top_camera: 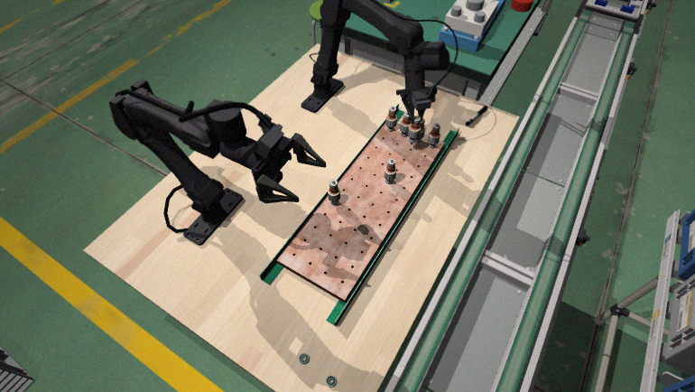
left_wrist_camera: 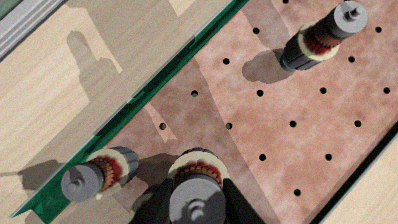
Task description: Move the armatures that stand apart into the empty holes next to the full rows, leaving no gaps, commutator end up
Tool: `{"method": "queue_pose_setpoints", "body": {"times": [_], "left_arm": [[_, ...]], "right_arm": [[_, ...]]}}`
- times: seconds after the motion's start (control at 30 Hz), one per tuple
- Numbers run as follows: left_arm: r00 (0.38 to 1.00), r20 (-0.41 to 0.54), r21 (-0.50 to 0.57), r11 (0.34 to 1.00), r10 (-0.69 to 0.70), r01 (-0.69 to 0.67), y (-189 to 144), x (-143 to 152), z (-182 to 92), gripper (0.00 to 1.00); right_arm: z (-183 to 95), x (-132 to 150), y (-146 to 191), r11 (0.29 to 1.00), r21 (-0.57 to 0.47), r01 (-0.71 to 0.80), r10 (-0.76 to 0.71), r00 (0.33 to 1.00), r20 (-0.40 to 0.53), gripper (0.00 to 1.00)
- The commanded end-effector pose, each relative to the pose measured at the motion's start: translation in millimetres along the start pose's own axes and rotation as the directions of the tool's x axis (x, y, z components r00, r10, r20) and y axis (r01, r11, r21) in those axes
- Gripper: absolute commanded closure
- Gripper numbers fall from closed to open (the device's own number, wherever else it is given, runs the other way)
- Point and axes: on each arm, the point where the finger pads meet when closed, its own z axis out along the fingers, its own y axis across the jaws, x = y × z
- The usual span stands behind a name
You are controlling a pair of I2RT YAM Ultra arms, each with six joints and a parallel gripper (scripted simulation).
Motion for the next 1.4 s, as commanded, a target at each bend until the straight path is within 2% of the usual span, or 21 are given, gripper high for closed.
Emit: {"method": "queue_pose_setpoints", "body": {"times": [0.0, 0.3, 0.67, 0.87, 1.37], "left_arm": [[0.991, 0.123, -0.045, 0.998, 0.042, -0.036, 2.4, -37.0, -29.3, 0.99], [0.994, 0.105, -0.049, 0.999, 0.028, -0.023, 7.5, -16.6, -13.7, 0.99], [0.992, 0.113, -0.063, 0.997, 0.046, -0.039, 10.0, -22.6, -8.0, 0.99], [0.994, 0.100, -0.063, 0.998, 0.036, -0.030, 12.2, -6.7, 0.1, 0.99], [0.995, 0.097, -0.057, 0.998, 0.032, -0.027, 18.2, -18.8, -2.6, 0.99]], "right_arm": [[-8.0, -24.8, -2.4, 1.000, 0.011, -0.011, 0.010, 0.999, 0.050, 0.00], [-8.0, -24.8, -2.4, 1.000, 0.011, -0.011, 0.010, 0.999, 0.050, 0.00], [-8.0, -24.8, -2.4, 1.000, 0.011, -0.011, 0.010, 0.999, 0.050, 0.00], [-8.0, -24.8, -2.4, 1.000, 0.011, -0.011, 0.010, 0.999, 0.050, 0.00], [-8.0, -24.8, -2.4, 1.000, 0.011, -0.011, 0.010, 0.999, 0.050, 0.00]]}}
